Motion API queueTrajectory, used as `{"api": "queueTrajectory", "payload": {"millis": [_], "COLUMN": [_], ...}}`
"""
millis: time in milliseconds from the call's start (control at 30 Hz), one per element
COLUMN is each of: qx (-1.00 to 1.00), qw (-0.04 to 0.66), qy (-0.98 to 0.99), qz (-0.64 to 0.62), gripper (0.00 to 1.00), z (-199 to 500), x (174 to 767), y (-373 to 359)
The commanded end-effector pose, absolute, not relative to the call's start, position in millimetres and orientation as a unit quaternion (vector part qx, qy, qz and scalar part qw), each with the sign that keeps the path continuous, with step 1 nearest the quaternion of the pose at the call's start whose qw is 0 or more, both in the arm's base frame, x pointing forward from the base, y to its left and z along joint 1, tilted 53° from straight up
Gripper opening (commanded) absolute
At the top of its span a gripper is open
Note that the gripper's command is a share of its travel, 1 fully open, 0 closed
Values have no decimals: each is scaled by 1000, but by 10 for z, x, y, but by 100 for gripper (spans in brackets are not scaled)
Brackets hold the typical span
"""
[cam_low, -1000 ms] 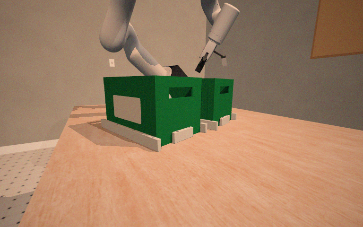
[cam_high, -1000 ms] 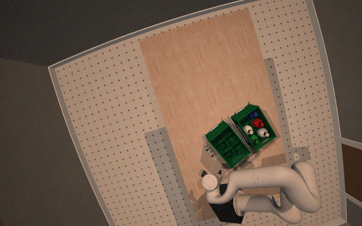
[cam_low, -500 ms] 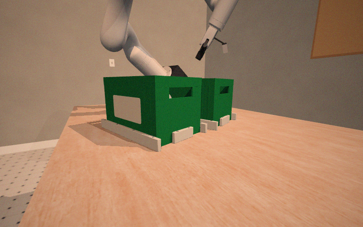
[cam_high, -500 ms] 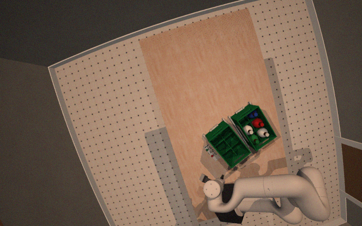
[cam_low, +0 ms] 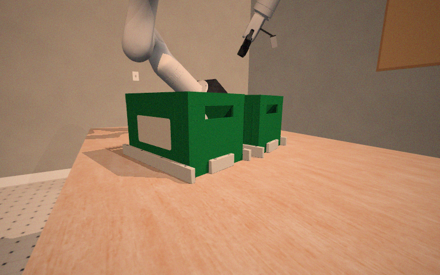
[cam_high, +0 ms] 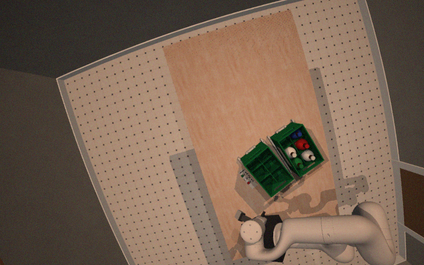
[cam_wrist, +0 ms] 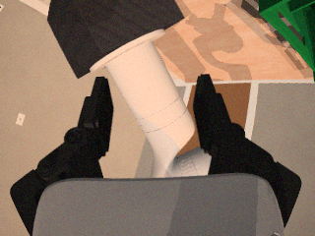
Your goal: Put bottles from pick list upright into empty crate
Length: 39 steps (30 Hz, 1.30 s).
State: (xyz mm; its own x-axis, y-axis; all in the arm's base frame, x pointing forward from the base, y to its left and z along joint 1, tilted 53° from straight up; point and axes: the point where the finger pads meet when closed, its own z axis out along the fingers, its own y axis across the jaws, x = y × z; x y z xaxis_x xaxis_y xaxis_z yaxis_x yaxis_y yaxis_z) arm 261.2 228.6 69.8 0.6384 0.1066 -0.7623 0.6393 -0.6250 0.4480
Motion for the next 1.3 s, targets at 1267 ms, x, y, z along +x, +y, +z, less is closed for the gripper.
{"api": "queueTrajectory", "payload": {"millis": [1267], "qx": [883], "qw": [465], "qy": [-18], "qz": [-61], "gripper": [65], "z": [-86], "x": [3444], "y": [3012]}}
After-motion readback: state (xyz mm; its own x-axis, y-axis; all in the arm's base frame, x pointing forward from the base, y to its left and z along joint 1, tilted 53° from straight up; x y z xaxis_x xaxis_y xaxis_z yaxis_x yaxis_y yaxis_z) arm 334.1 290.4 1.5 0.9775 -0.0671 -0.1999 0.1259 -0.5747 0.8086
